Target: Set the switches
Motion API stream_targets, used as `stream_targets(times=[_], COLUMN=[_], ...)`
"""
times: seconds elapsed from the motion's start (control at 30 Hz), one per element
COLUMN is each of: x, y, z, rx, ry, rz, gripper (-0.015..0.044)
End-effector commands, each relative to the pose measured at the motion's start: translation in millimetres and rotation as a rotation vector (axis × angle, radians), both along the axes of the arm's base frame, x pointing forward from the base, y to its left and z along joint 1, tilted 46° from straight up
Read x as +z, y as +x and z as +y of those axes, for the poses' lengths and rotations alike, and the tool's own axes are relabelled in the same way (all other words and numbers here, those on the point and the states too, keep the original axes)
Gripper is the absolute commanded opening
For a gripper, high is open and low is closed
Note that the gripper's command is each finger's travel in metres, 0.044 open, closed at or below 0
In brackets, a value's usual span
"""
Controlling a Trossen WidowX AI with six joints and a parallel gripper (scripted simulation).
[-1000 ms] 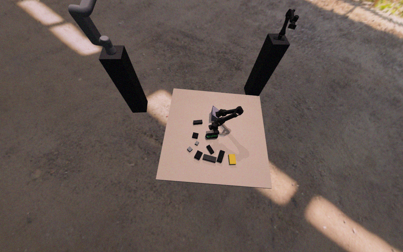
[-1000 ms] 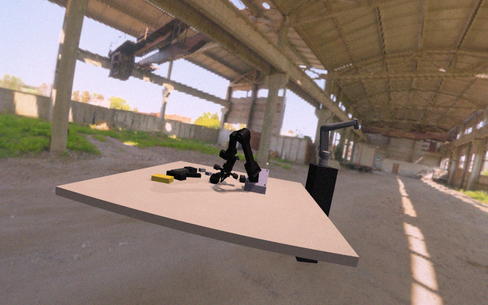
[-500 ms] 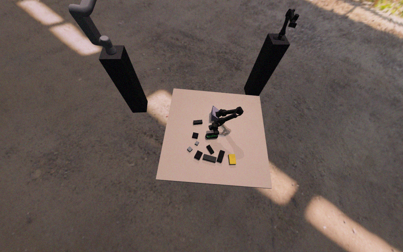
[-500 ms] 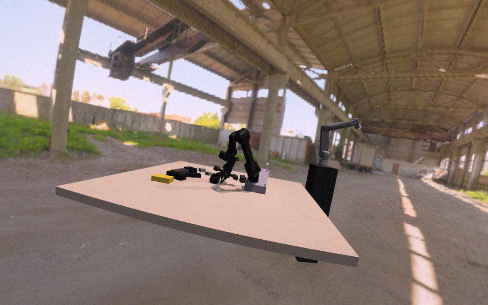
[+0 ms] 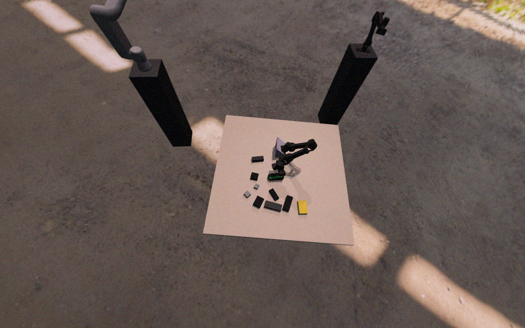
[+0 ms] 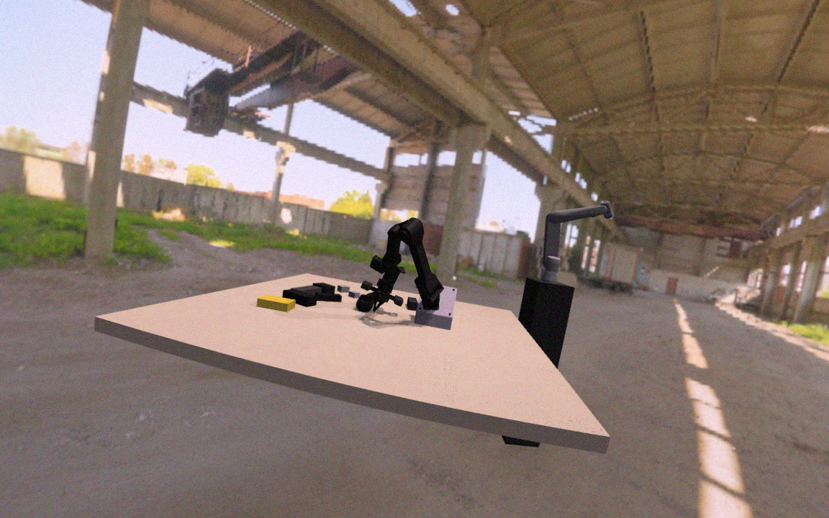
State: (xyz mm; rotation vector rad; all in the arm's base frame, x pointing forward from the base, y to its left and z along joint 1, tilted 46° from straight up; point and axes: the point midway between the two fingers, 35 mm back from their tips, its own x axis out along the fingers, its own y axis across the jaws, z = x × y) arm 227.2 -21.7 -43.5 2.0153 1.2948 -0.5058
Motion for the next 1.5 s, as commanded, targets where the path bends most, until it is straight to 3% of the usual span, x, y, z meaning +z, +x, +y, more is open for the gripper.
stream_targets(times=[0.0,0.87,1.1,1.47], x=[1,2,37,35], y=[3,14,-16,2], z=[0,-2,-36,-53], rx=[-0.001,-0.005,0.000,0.034], ry=[0.004,0.006,0.002,0.006], rz=[-0.003,0.008,-0.001,0.055], gripper=[0.0000,0.0000,0.0000,0.0000])
